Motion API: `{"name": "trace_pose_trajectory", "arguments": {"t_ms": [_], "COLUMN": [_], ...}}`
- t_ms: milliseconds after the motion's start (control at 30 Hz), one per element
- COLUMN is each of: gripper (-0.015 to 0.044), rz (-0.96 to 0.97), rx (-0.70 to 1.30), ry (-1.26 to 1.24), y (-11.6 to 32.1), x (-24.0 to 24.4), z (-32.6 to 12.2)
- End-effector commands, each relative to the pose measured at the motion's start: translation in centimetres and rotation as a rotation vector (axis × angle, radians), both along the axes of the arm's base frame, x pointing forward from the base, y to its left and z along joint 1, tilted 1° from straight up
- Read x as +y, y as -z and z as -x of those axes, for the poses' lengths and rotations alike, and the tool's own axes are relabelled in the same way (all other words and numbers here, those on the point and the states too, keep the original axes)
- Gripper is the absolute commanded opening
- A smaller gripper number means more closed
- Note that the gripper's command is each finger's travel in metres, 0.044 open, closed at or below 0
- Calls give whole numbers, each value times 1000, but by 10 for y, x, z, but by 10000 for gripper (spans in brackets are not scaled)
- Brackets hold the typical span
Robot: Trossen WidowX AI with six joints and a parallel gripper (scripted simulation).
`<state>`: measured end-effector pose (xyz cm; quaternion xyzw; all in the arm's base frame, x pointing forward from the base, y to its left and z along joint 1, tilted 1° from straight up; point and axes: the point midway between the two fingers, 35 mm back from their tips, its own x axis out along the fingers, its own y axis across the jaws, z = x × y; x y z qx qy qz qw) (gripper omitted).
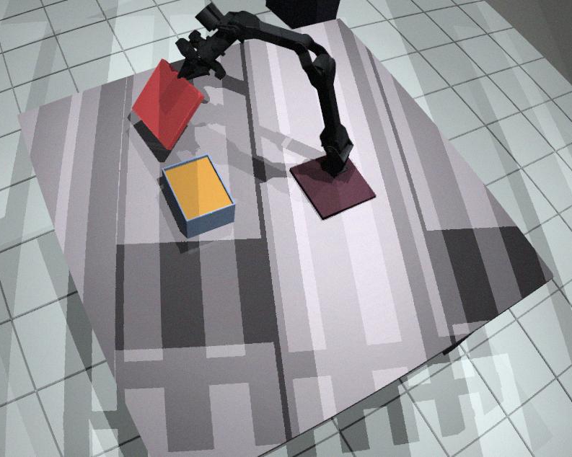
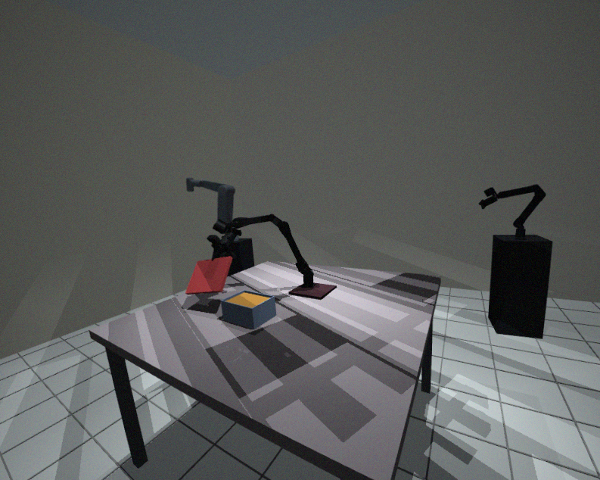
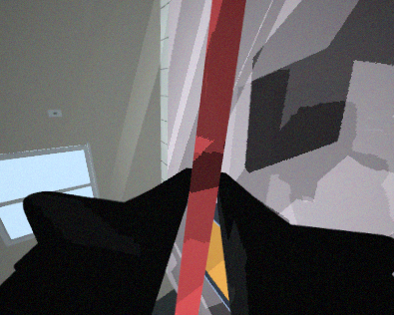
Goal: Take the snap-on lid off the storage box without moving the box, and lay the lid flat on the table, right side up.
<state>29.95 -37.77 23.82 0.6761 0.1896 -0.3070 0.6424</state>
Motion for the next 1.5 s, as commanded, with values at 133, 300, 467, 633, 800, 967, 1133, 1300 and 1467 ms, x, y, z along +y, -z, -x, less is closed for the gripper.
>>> {"name": "trace_pose_trajectory", "arguments": {"t_ms": [133, 300, 467, 633, 800, 967, 1133, 1300, 1467], "gripper": [0, 0, 0, 0, 0, 0, 0, 0, 0], "rz": [8, 8, 8, 8, 8, 8, 8, 8, 8], "rx": [-14, -14, -14, -14, -14, -14, -14, -14, -14], "ry": [-9, -9, -9, -9, -9, -9, -9, -9, -9], "y": [7, 11, 15, 19, 23, 27, 31, 35, 39], "x": [1, 1, 1, 1, 1, 1, 1, 1, 1], "z": [0, 0, 0, 0, 0, 0, 0, 0, 0]}}
